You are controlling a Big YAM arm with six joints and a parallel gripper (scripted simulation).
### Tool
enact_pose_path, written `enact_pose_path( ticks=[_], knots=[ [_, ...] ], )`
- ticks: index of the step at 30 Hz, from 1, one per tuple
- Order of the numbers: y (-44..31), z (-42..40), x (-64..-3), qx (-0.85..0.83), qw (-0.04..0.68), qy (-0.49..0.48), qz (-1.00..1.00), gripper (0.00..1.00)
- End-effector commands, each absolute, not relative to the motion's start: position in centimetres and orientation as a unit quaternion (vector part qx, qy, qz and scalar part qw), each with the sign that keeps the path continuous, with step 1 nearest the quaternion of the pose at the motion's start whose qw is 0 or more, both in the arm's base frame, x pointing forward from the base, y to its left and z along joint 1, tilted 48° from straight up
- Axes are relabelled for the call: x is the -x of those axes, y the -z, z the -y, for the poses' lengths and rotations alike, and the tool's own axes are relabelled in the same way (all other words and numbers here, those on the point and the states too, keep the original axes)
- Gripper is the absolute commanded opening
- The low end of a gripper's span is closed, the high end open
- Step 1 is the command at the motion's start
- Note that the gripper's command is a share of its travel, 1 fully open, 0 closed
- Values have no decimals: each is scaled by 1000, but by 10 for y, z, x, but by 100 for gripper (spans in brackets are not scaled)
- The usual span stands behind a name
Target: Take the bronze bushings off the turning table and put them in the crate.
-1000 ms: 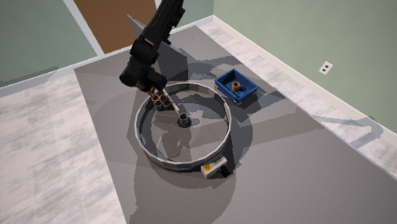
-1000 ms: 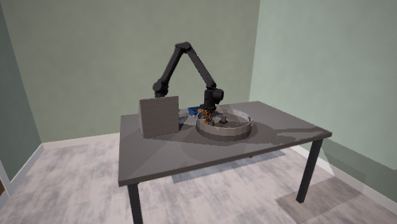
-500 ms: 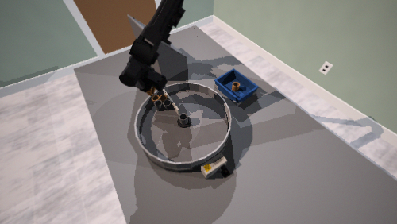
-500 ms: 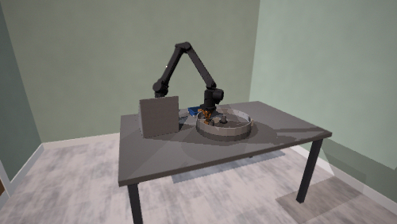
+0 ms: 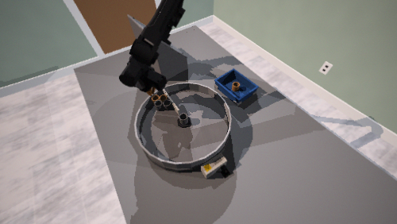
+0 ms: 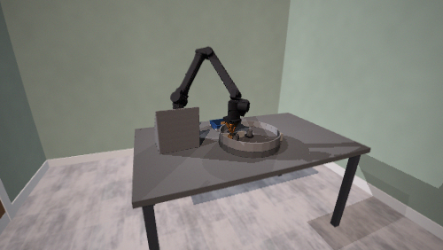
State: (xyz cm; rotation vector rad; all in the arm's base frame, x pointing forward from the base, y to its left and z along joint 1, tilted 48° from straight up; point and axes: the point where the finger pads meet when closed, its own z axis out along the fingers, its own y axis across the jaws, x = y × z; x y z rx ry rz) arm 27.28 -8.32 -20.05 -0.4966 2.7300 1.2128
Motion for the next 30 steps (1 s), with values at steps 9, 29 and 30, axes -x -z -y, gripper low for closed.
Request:
enact_pose_path(
  ticks=[9, 29, 30],
  knots=[
    [200, 97, -278, 161, 68, -392, -903, 11],
    [199, 97, -277, 161, 68, -391, -904, 11],
    [199, 97, -277, 161, 68, -391, -904, 11]
  ],
)
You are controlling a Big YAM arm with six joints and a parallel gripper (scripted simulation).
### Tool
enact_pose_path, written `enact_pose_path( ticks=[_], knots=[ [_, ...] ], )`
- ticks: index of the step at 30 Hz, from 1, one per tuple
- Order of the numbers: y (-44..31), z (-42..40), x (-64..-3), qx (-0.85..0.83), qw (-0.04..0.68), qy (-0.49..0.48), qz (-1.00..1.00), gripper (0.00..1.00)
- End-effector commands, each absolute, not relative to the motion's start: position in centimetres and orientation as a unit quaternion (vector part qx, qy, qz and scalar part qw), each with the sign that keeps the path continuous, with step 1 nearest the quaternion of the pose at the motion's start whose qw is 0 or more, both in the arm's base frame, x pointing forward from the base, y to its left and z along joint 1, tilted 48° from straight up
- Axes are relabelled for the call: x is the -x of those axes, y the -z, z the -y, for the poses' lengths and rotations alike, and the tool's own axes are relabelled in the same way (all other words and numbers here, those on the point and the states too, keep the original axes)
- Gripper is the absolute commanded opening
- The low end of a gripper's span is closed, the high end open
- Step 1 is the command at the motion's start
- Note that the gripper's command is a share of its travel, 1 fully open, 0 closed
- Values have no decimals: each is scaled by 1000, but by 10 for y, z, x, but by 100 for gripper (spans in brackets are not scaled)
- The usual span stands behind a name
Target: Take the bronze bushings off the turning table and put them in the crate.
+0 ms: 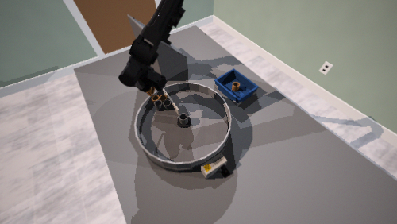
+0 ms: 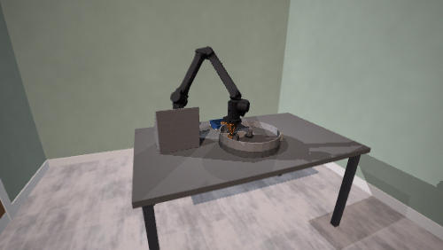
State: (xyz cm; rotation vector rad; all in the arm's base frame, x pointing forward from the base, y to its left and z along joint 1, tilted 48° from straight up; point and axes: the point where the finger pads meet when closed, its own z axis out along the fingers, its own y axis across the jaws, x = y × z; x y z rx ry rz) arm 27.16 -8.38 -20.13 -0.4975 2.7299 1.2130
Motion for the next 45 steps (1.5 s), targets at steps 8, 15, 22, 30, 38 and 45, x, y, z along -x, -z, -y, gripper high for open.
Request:
enact_pose_path(
  ticks=[8, 15, 22, 30, 38, 45],
  knots=[
    [199, 97, -277, 161, 68, -391, -904, 11],
    [199, 97, -277, 161, 68, -391, -904, 11],
    [200, 96, -277, 161, 68, -392, -903, 11],
    [222, 72, -282, 168, 64, -392, -902, 11],
    [220, 76, -281, 161, 65, -392, -903, 11],
    [215, 79, -285, 165, 71, -386, -905, 11]
  ],
)
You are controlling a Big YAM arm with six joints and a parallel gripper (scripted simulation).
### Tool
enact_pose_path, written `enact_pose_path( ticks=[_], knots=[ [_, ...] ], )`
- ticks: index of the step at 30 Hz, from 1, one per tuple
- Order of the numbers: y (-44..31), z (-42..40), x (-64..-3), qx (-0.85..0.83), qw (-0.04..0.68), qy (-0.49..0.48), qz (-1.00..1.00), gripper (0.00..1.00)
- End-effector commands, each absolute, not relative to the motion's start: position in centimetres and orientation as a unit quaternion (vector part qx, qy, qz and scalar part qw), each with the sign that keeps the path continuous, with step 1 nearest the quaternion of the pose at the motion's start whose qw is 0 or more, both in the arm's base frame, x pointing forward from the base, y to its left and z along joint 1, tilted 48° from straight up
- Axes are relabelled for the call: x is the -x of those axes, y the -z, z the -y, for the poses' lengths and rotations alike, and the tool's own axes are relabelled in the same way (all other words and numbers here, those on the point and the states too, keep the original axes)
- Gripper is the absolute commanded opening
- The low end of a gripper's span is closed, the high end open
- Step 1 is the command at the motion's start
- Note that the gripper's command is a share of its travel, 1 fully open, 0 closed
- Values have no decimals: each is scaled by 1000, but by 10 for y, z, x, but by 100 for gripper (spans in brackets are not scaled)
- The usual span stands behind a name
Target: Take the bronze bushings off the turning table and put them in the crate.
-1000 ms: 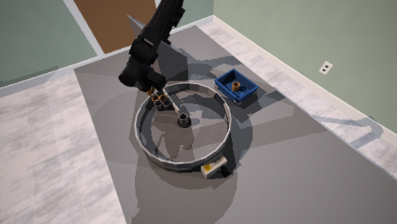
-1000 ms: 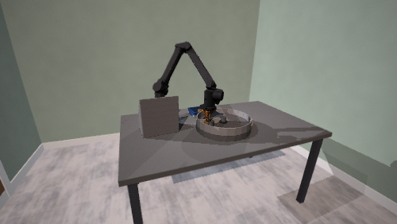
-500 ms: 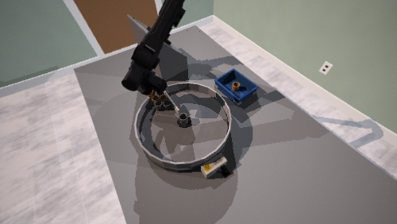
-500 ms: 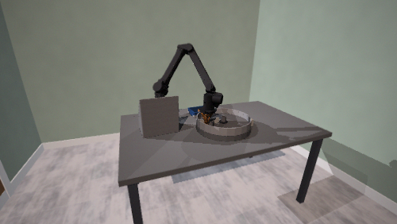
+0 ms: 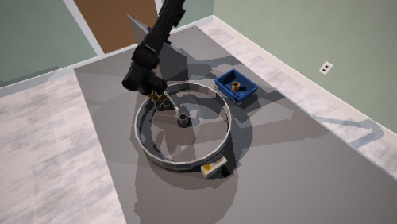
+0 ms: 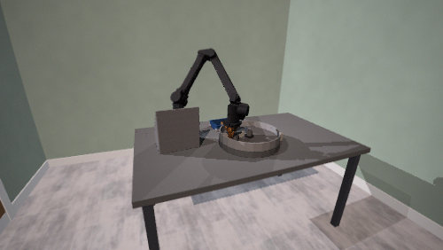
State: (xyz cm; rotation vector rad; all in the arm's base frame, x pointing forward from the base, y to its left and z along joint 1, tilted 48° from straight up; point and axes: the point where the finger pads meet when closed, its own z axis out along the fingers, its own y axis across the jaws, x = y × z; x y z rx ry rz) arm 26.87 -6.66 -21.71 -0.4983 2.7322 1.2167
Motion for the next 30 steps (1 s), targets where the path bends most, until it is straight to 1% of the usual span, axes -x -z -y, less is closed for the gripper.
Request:
enact_pose_path(
  ticks=[1, 30],
  knots=[
    [215, 79, -285, 165, 71, -386, -905, 11],
    [214, 83, -292, 165, 74, -384, -905, 11]
  ],
)
